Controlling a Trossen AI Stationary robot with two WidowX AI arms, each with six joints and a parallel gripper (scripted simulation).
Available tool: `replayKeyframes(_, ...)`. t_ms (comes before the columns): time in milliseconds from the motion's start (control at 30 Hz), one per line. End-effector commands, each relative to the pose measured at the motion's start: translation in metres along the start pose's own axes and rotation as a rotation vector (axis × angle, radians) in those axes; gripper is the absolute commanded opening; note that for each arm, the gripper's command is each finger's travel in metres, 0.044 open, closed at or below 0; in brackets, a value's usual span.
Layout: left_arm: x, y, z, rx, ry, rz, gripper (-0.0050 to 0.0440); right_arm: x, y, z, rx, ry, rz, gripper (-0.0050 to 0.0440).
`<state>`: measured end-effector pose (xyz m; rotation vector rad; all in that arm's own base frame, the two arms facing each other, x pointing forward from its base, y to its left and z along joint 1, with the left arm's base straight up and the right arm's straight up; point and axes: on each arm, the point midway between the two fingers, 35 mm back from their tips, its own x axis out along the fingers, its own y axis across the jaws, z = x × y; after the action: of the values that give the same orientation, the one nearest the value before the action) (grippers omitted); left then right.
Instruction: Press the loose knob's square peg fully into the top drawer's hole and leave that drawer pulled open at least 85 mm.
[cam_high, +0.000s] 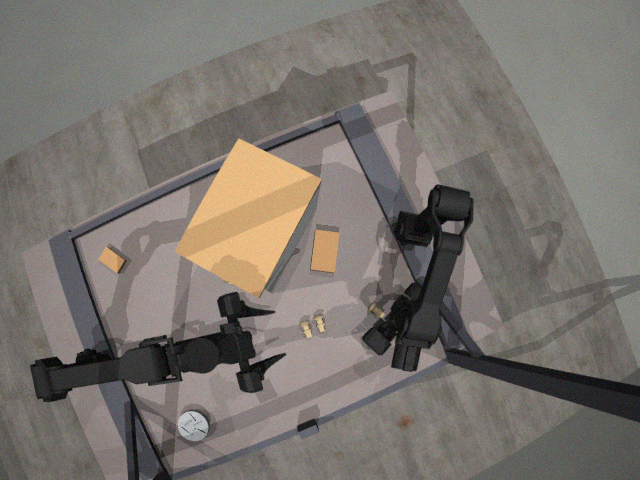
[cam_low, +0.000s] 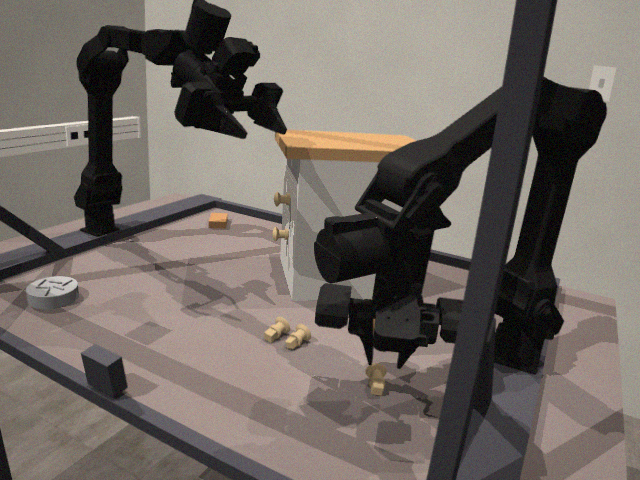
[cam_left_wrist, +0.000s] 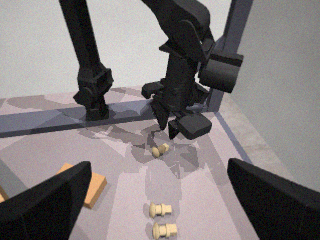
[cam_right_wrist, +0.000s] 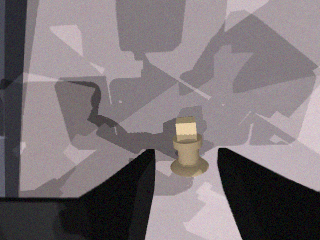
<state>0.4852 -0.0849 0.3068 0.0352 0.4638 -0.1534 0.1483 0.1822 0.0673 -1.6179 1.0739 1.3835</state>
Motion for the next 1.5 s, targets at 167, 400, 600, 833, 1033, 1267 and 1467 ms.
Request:
replayKeyframes(167,-0.011,0.001,0.016,-0.001,-0.044,0.002,0.04,0.022,-0.004,0.002,-0.081,0.03,-0.003,0.0165)
replayKeyframes(400,-0.011,0.001,0.016,-0.001,-0.044,0.002,0.04,0.046,-0.005,0.001,-0.079,0.029,-0.001,0.0165)
replayKeyframes(600,-0.011,0.001,0.016,-0.001,-0.044,0.002,0.04,0.05,-0.005,0.002,-0.08,0.029,-0.001,0.0122)
replayKeyframes(833,-0.011,0.001,0.016,-0.001,-0.044,0.002,0.04,0.045,-0.008,0.004,-0.075,0.017,-0.017,0.0042)
replayKeyframes(1033,-0.011,0.001,0.016,-0.001,-0.044,0.002,0.04,0.037,-0.011,0.004,-0.073,0.009,-0.034,0.0023)
replayKeyframes(1267,-0.011,0.001,0.016,-0.001,-0.044,0.002,0.04,-0.008,-0.011,-0.003,-0.073,0.009,-0.034,0.0023)
replayKeyframes(1467,-0.011,0.001,0.016,-0.001,-0.044,0.002,0.04,-0.055,-0.01,-0.011,-0.073,0.009,-0.035,0.0023)
